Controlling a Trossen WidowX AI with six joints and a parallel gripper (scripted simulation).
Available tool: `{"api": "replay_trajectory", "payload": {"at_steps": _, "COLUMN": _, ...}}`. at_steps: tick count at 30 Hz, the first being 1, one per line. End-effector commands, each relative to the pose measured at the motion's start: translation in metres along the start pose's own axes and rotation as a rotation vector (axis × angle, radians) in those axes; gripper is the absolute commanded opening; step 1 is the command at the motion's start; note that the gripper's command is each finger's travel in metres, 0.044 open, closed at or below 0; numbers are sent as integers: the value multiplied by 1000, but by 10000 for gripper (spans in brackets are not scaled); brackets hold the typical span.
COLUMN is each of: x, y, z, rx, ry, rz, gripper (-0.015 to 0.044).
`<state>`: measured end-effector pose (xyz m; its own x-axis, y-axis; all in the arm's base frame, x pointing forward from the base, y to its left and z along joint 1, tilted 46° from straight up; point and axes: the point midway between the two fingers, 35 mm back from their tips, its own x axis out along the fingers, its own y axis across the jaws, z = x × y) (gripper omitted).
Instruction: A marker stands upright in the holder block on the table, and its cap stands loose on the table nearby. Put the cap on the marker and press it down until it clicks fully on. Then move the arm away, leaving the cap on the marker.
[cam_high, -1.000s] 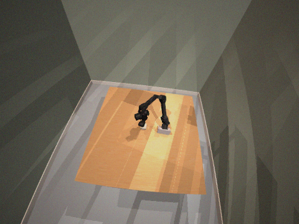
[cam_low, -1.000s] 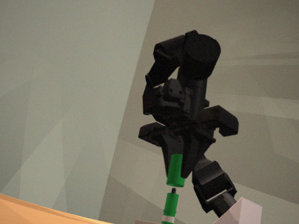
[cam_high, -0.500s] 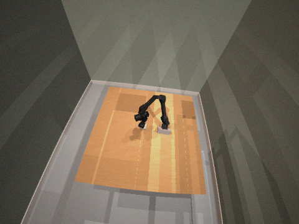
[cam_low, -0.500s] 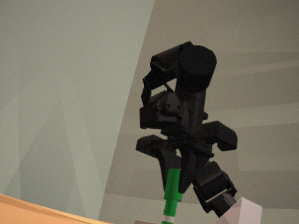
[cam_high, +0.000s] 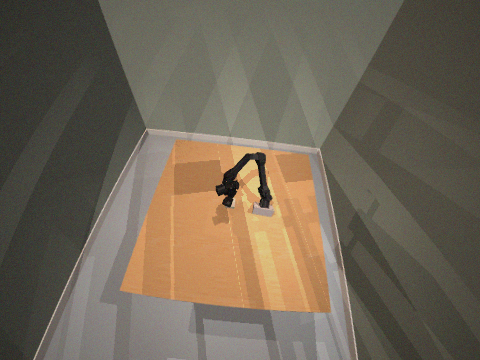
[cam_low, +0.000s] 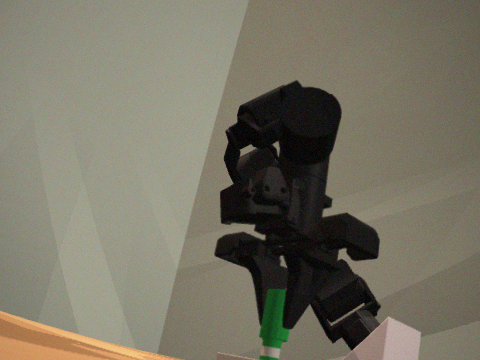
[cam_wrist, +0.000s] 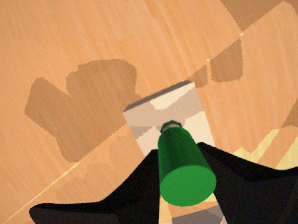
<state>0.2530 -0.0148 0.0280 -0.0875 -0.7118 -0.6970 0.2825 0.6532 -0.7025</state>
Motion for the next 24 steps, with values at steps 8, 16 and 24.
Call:
{"api": "replay_trajectory", "payload": {"at_steps": 8, "x": 0, "y": 0, "z": 0, "rx": 0, "ry": 0, "rz": 0, "gripper": 157}}
{"api": "replay_trajectory", "payload": {"at_steps": 16, "x": 0, "y": 0, "z": 0, "rx": 0, "ry": 0, "rz": 0, "gripper": 368}}
{"api": "replay_trajectory", "payload": {"at_steps": 24, "x": -37, "y": 2, "z": 2, "rx": -3, "ry": 0, "rz": 5, "gripper": 440}}
